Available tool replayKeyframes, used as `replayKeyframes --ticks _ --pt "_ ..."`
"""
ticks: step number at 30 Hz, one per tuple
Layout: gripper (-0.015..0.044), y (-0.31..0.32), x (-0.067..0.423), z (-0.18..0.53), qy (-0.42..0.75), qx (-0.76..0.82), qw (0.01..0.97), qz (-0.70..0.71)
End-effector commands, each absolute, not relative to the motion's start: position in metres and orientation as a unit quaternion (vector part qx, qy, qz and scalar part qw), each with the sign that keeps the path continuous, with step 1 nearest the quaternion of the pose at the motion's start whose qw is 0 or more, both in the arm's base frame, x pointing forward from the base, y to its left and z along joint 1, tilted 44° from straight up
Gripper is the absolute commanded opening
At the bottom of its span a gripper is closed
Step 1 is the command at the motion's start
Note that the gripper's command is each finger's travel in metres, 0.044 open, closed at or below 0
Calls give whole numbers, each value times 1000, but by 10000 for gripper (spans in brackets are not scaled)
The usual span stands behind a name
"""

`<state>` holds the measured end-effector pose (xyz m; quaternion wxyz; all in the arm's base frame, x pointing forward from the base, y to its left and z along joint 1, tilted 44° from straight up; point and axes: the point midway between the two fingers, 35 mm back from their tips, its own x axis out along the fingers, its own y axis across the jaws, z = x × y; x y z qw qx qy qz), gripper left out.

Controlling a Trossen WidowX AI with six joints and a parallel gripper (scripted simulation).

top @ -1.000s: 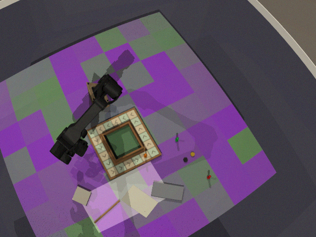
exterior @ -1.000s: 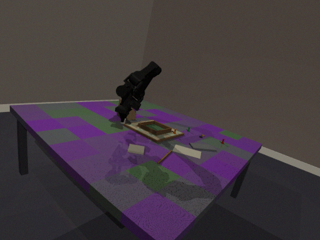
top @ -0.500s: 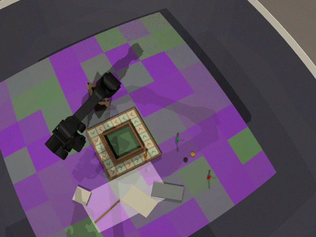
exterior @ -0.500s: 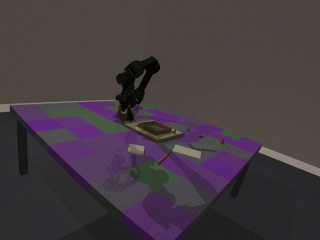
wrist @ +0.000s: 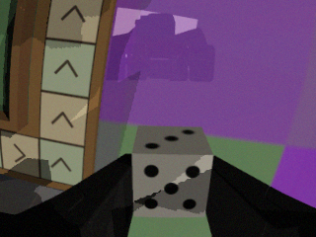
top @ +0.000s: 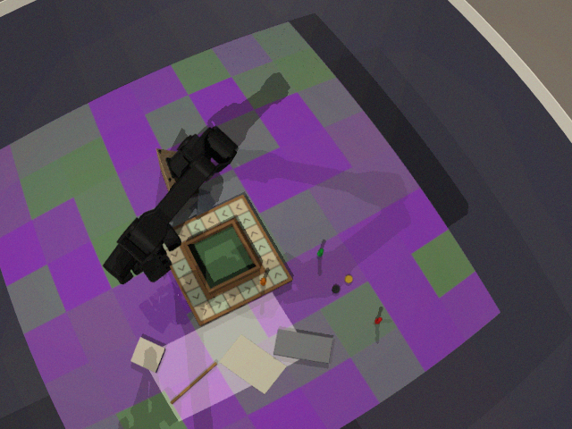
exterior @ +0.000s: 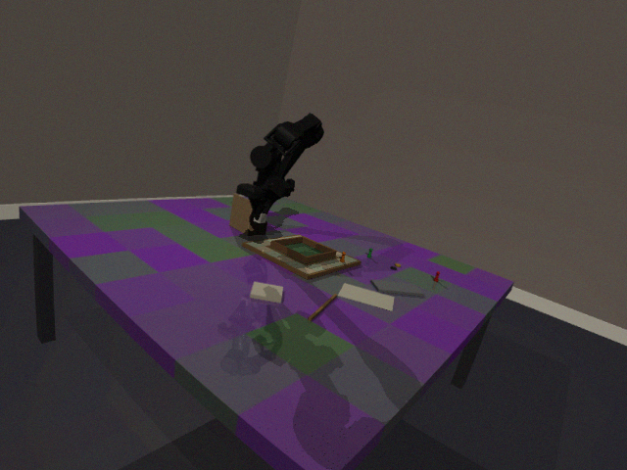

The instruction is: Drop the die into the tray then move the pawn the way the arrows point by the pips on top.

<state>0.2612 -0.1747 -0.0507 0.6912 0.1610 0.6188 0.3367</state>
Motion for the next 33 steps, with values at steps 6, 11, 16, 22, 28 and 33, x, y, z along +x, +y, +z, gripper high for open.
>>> replayKeyframes --ticks 6,11,16,22,28,33 --pt "0 -150 272 -32 656 250 667 250" --pt "0 -137 277 -22 672 295 648 203" --pt "0 -123 280 -13 684 339 626 156" --pt "0 -106 283 -2 694 390 596 100" --pt "0 -89 284 8 700 439 562 43" --pt "0 -75 284 16 701 478 529 -4"
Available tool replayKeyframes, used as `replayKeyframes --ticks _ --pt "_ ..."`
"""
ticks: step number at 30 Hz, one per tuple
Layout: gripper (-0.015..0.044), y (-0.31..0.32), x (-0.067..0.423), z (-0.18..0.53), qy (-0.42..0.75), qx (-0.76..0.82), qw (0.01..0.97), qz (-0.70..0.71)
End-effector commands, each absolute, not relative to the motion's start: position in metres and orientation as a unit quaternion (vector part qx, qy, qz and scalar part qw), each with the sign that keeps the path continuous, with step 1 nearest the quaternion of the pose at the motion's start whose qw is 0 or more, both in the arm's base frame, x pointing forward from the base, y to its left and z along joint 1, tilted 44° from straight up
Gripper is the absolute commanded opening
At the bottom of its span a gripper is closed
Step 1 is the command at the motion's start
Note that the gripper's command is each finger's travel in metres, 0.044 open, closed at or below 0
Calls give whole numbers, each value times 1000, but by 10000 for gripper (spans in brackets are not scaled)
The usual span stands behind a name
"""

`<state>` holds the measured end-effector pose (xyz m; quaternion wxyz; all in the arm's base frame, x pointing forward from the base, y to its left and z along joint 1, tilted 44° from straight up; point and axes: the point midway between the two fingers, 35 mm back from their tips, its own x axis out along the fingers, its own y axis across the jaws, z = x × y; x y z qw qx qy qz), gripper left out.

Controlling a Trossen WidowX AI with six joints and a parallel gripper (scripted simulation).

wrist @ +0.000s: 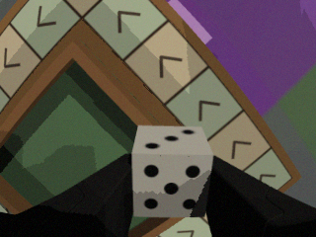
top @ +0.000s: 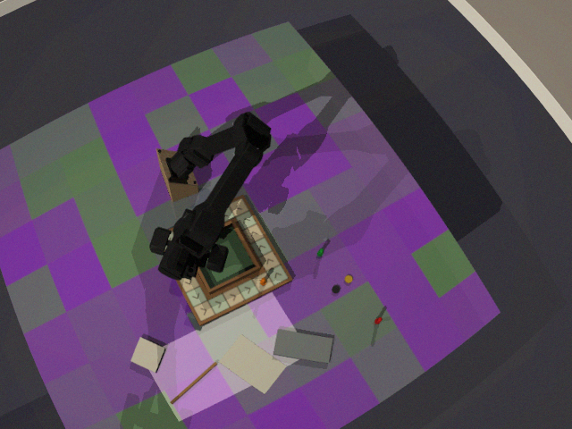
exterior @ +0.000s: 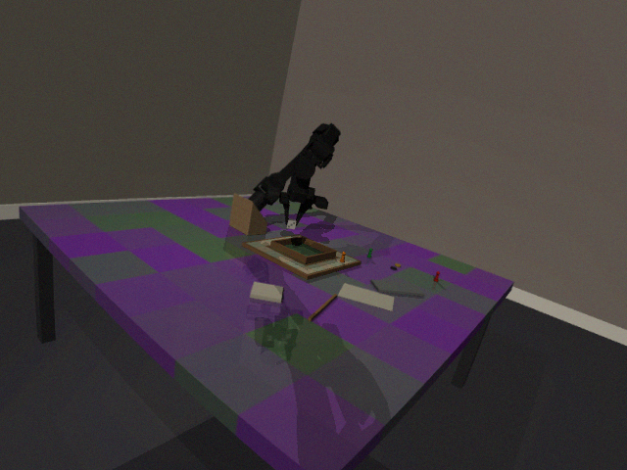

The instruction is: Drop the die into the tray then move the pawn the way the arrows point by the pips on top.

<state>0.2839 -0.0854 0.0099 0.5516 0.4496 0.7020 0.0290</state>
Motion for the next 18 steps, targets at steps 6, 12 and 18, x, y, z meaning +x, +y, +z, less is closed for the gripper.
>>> replayKeyframes --ticks 6,12,18 --pt "0 -58 283 25 699 521 487 -60" --pt "0 -41 281 34 692 560 440 -115" --pt "0 -24 277 43 682 596 390 -168"
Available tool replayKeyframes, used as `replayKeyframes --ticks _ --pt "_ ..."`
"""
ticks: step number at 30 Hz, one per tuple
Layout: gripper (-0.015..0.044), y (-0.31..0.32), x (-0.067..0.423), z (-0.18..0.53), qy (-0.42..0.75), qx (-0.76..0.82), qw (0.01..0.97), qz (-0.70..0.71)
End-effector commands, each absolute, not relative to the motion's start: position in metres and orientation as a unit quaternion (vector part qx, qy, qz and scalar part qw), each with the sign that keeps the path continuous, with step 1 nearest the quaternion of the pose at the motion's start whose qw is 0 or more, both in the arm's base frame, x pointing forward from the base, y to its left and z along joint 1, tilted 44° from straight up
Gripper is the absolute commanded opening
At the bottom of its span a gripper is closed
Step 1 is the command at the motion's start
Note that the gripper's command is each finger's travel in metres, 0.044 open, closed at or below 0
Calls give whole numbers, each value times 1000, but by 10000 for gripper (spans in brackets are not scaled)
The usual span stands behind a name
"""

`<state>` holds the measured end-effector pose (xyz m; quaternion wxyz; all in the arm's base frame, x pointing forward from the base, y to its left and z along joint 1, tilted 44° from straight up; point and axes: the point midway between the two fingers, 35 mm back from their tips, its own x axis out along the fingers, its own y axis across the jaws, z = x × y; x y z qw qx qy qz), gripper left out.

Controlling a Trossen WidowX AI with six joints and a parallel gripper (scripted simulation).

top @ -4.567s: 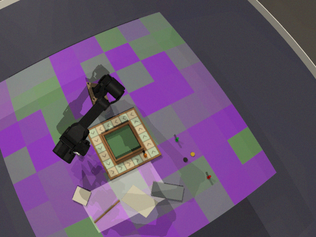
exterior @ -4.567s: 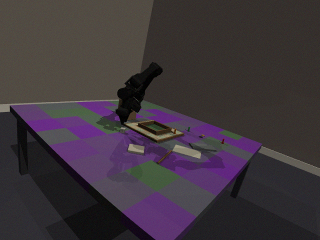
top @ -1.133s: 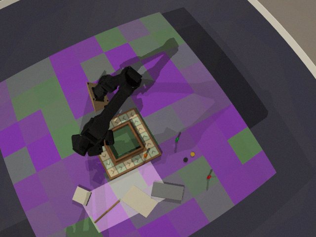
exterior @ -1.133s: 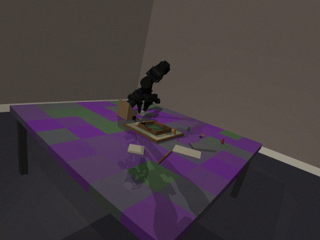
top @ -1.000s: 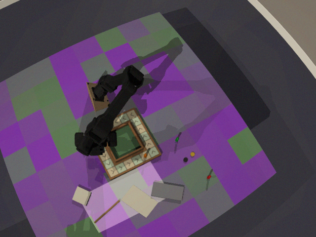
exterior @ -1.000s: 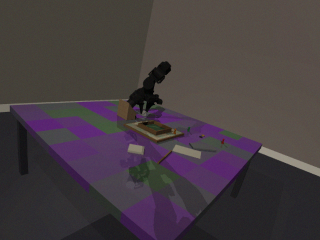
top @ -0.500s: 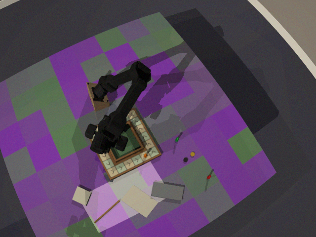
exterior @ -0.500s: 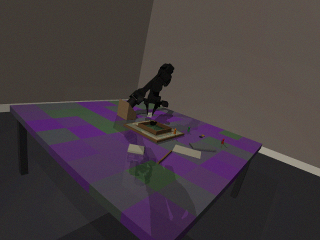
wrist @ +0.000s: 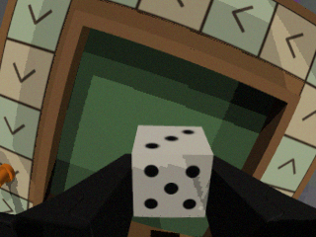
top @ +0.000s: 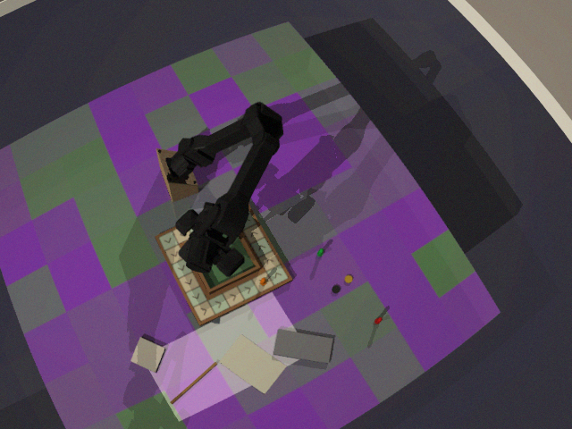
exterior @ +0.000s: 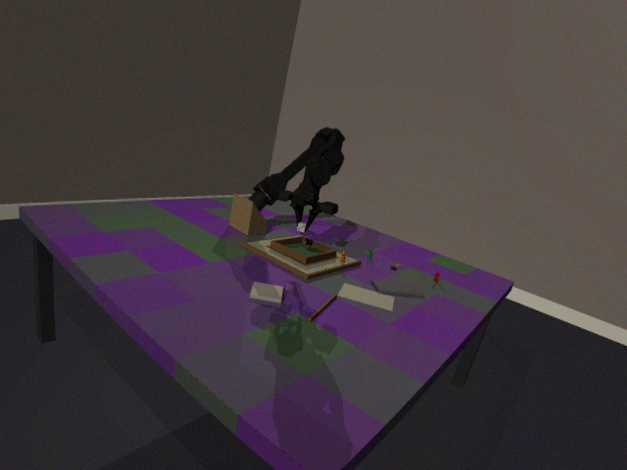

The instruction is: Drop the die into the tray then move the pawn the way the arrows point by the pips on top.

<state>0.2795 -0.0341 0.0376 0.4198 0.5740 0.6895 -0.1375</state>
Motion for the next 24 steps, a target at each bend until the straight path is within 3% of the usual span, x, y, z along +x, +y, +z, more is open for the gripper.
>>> replayKeyframes --ticks 1,13,24 --pt "0 -21 277 44 680 601 381 -177" --pt "0 -3 271 53 664 633 323 -234" --pt "0 2 262 41 643 554 404 -341"
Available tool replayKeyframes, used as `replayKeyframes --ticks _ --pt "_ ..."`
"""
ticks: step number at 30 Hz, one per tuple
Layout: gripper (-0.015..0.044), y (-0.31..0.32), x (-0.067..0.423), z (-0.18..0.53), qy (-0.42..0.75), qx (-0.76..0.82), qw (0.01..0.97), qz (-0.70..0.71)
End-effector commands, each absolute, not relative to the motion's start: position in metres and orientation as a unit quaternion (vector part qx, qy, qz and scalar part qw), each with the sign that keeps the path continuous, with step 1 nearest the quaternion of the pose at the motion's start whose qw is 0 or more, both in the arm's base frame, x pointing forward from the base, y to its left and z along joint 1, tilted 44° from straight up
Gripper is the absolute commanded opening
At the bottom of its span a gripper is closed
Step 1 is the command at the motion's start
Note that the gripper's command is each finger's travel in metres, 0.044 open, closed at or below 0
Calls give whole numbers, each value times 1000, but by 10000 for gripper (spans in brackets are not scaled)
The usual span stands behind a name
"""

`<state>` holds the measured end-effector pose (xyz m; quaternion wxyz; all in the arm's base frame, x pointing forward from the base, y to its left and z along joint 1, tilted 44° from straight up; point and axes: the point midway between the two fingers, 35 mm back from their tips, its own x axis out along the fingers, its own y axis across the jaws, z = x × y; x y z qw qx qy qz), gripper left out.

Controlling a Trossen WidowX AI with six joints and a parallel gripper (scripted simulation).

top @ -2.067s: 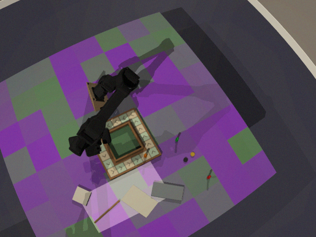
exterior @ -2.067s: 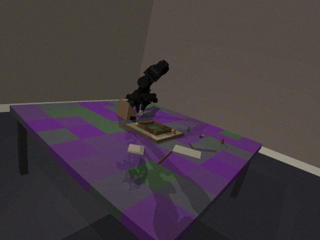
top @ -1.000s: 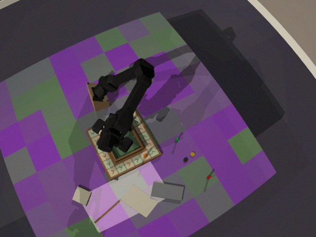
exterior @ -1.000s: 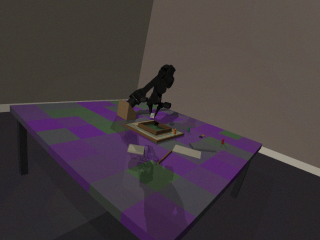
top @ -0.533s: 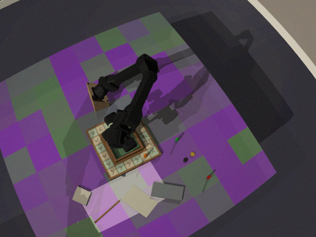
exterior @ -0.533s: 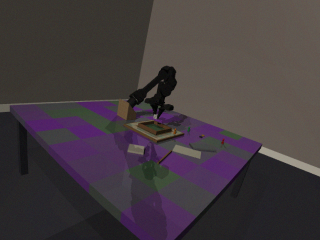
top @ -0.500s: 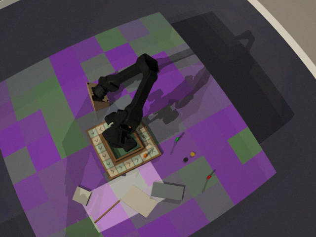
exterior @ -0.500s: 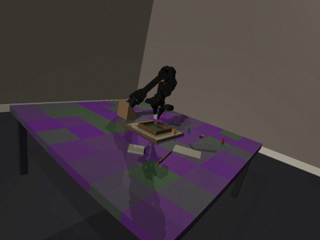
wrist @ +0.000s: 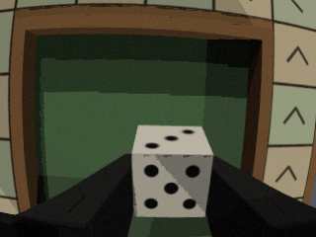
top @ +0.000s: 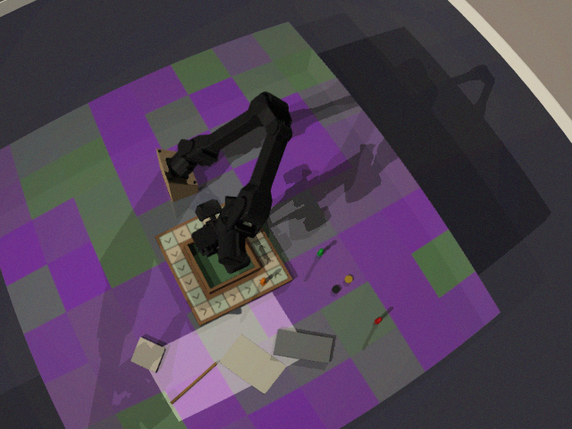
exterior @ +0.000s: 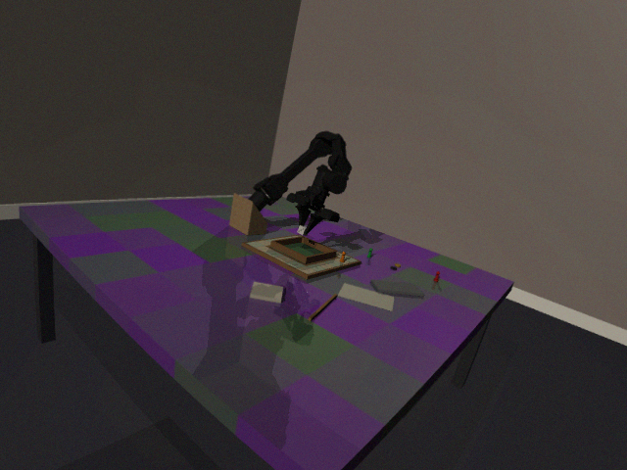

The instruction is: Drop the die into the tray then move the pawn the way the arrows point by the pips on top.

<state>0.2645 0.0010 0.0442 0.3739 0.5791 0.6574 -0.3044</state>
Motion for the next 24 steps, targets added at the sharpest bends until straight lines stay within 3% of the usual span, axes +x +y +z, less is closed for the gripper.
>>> replayKeyframes --ticks 1,17,24 --pt "0 2 261 40 638 547 413 -352" --pt "0 4 259 38 481 482 561 -471" --pt "0 1 264 54 472 482 567 -473"
